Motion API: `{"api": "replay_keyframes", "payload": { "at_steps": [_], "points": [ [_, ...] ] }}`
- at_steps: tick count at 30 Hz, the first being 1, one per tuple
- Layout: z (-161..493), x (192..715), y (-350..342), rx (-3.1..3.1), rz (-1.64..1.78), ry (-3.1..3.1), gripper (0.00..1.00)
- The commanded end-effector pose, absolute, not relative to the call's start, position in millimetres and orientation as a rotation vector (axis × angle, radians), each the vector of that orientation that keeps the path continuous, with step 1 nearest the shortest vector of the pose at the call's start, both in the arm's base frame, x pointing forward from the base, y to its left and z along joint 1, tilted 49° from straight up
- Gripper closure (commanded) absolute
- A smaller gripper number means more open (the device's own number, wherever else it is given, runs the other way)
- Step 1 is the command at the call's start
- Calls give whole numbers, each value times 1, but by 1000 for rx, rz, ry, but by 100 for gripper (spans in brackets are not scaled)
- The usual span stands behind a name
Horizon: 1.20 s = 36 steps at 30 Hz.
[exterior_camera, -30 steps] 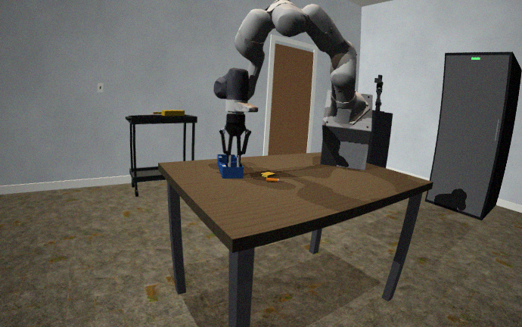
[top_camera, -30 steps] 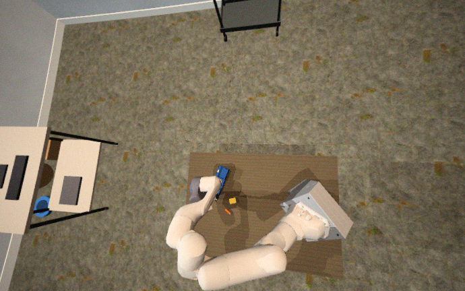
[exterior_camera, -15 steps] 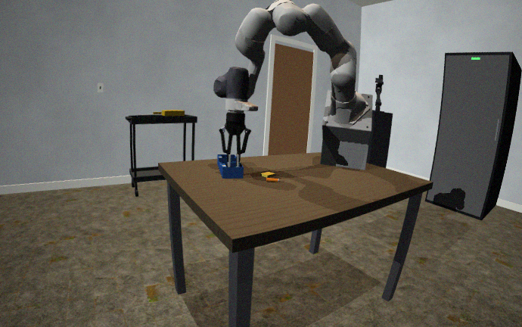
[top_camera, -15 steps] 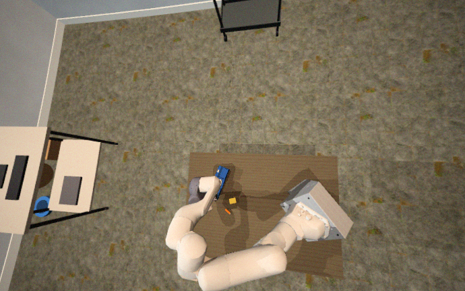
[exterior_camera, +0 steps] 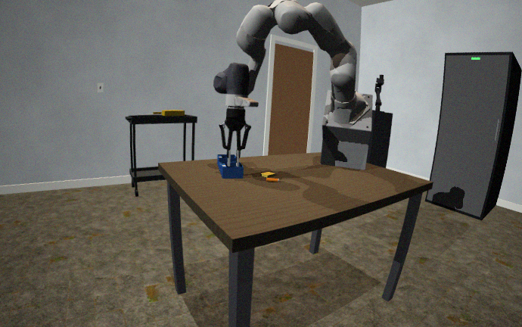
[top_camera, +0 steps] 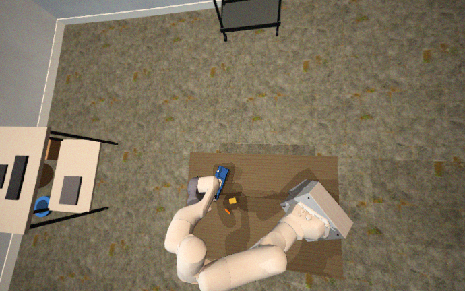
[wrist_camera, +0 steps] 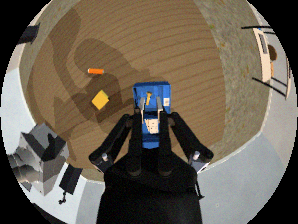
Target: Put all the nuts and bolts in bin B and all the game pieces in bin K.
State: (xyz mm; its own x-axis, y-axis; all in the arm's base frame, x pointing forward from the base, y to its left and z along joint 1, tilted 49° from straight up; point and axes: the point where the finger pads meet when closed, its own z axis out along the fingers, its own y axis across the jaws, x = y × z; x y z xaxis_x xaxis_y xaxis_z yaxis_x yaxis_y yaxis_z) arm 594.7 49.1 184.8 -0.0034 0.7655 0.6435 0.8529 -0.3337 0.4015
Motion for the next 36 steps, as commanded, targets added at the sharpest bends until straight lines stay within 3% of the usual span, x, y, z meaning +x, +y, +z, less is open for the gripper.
{"api": "replay_keyframes", "payload": {
  "at_steps": [1,36],
  "points": [
    [188,590,46,-2141,-1253,-1735,82],
    [203,578,33,-2141,-1253,-1735,82]
  ]
}}
